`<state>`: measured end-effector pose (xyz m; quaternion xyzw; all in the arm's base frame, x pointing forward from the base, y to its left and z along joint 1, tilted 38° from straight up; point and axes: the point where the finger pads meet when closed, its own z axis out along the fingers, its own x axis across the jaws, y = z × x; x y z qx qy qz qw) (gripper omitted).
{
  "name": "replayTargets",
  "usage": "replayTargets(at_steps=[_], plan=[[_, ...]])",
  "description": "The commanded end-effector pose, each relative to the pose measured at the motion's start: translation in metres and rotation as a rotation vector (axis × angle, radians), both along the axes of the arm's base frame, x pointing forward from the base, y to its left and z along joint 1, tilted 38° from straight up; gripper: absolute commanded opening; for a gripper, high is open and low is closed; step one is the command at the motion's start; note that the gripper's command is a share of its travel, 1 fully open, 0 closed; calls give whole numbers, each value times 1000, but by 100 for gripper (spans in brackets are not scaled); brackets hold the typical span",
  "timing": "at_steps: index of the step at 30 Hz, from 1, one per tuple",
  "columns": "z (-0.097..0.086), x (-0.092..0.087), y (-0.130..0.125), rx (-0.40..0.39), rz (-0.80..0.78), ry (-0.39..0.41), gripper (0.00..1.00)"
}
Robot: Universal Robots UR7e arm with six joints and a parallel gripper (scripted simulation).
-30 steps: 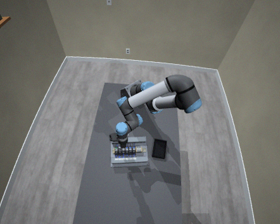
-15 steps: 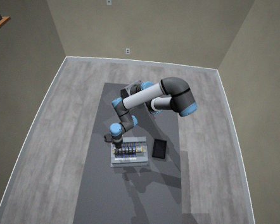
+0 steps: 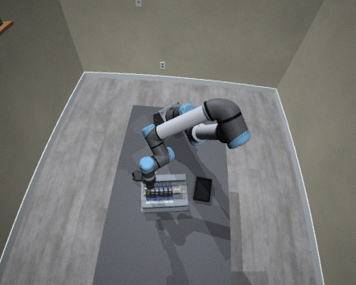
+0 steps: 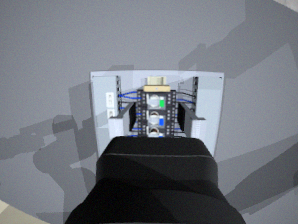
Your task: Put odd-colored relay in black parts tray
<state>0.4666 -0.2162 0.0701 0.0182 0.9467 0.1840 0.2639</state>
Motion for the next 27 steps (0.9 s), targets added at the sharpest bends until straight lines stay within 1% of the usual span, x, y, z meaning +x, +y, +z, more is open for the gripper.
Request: replayTargets(at_steps=[1,20,27], plan=[[0,0,0,-1,0,-1,98],[0,0,0,-1,0,-1,98],[-9,6,3,-1,0,-1,98]])
